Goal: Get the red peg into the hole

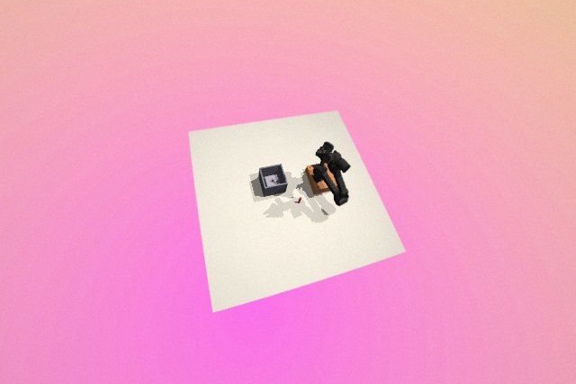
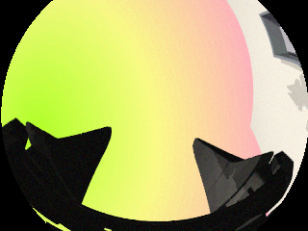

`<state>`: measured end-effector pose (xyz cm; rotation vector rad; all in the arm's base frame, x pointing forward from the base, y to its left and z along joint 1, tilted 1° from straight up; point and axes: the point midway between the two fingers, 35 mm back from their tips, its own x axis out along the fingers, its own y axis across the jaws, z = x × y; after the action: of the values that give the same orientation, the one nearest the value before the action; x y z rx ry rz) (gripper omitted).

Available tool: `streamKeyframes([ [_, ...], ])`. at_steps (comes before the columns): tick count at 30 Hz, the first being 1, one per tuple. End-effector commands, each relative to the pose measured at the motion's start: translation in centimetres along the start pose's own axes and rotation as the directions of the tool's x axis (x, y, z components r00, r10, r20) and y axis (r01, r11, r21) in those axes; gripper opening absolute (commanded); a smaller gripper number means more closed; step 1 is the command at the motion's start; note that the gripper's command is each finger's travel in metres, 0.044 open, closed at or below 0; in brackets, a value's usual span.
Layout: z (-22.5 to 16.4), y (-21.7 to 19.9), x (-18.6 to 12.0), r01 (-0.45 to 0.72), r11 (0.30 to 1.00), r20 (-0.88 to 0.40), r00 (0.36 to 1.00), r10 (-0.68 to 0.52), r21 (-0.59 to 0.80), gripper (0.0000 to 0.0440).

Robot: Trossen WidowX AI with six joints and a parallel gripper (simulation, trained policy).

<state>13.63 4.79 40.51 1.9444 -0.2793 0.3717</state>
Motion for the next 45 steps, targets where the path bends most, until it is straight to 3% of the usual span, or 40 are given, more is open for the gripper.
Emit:
streamKeyframes([
  [1,0.0,0.3,0.0,-0.005,0.999,-0.003,1.0,0.005,0.034,0.042],
  [3,0.0,0.7,0.1,-0.011,0.995,-0.006,1.0,0.011,0.104,0.044],
  [10,0.0,1.9,0.2,-0.011,0.94,-0.025,0.999,0.021,0.34,0.044],
  [20,0.2,3.3,0.4,0.008,0.769,-0.048,0.998,0.03,0.64,0.044],
  [33,1.0,4.7,0.9,0.044,0.412,-0.06,0.998,0.026,0.91,0.044],
  [45,2.1,5.2,1.7,0.055,0.009,-0.055,0.998,-0.001,0.998,0.044],
])
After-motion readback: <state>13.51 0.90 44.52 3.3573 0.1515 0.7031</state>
